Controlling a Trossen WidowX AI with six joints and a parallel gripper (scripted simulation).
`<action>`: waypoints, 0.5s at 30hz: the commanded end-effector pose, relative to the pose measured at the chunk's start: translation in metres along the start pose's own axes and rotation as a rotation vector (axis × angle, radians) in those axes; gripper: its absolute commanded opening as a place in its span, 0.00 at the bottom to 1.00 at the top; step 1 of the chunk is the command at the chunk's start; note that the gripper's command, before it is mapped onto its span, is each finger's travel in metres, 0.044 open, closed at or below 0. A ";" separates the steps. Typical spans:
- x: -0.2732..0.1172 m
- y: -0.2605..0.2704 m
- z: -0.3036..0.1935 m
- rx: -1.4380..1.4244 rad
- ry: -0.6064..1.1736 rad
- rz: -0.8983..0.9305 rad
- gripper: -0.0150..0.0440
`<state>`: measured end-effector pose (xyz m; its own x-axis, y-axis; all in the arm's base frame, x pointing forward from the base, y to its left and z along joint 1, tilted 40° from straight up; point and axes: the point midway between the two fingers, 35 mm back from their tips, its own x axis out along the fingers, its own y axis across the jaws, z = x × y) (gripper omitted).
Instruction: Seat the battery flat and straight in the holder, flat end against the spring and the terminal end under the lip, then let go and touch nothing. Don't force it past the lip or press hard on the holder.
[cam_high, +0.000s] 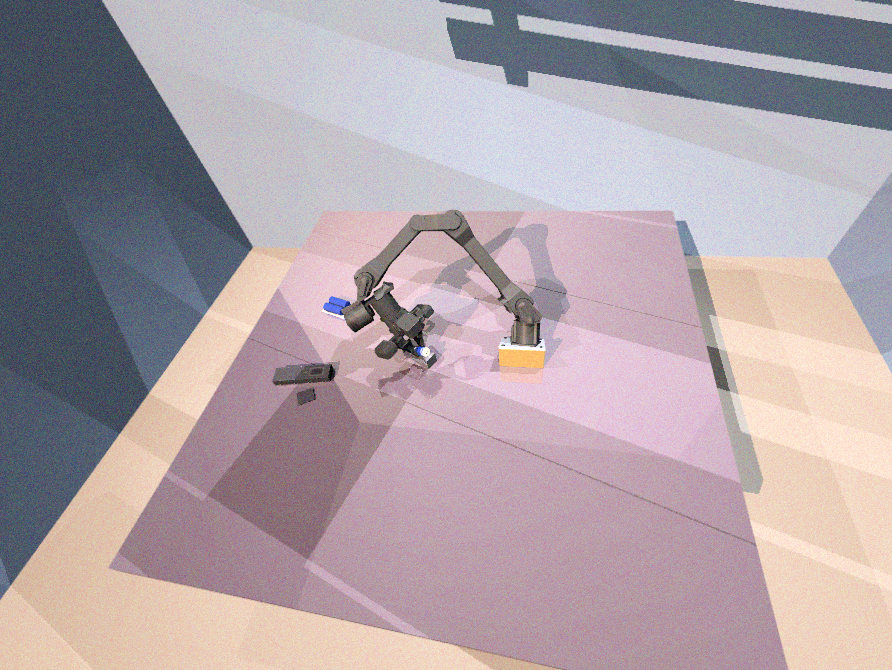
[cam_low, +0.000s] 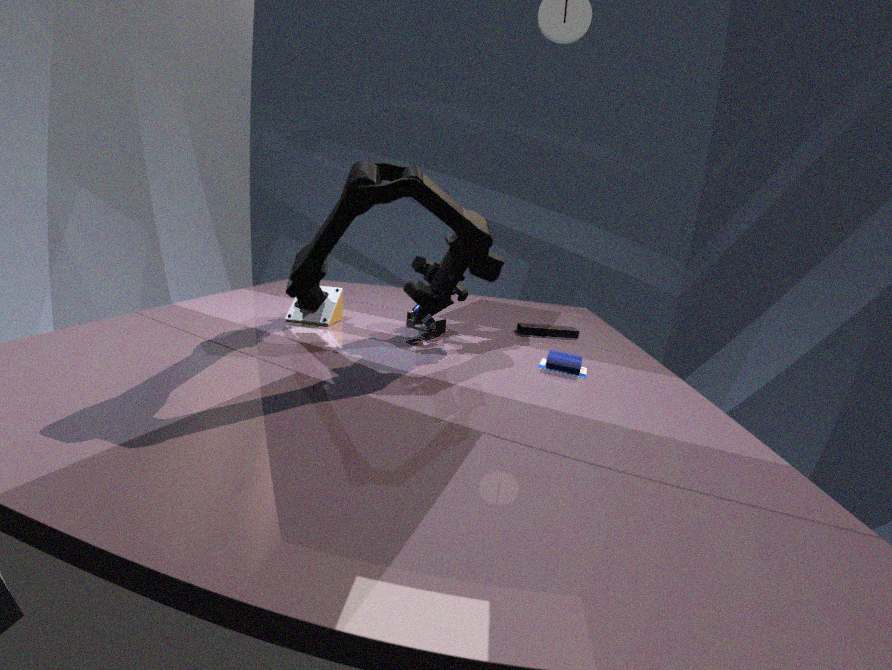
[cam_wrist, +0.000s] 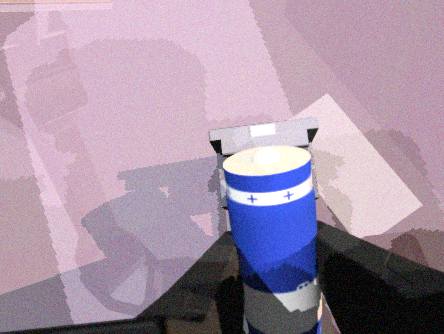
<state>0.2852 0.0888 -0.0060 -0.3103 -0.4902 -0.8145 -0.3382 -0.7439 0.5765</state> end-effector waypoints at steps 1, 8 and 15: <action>-0.003 0.000 -0.007 0.008 0.019 -0.004 0.40; -0.004 0.000 -0.009 0.008 0.021 -0.001 0.40; -0.005 0.000 -0.010 0.008 0.022 0.001 0.40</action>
<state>0.2885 0.0883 -0.0047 -0.3091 -0.4962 -0.8113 -0.3368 -0.7407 0.5813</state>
